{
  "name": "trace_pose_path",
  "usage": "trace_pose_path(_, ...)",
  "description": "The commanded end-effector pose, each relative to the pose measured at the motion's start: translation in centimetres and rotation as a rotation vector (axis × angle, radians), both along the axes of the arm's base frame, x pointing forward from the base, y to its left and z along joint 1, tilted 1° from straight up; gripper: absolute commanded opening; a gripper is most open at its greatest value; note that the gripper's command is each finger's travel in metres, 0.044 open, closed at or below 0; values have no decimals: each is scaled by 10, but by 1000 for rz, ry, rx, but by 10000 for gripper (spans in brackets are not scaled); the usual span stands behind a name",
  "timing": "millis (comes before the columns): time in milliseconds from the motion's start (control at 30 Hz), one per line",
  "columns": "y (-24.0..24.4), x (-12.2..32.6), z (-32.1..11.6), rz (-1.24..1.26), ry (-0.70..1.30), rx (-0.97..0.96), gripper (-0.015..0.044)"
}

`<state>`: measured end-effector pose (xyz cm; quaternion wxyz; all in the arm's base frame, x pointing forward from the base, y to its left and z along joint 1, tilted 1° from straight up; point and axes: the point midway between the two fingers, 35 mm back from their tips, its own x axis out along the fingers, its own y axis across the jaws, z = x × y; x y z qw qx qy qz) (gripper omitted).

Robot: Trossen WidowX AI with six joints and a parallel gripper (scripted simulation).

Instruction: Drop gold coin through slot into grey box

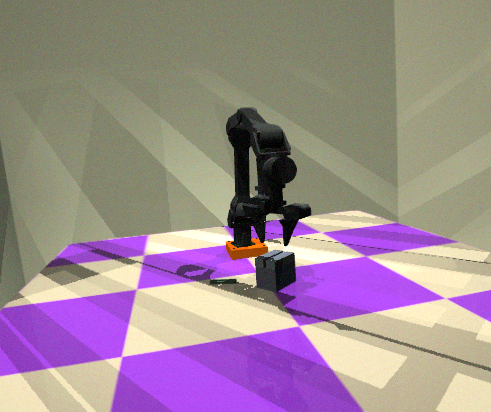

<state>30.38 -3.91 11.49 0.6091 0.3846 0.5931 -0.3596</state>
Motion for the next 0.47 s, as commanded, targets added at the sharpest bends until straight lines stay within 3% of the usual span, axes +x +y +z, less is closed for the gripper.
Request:
trace_pose_path(0,0,0,12,1,-7,-1,423)
trace_pose_path(133,0,-5,46,0,1,0,440)
trace_pose_path(433,0,-6,48,0,2,0,440)
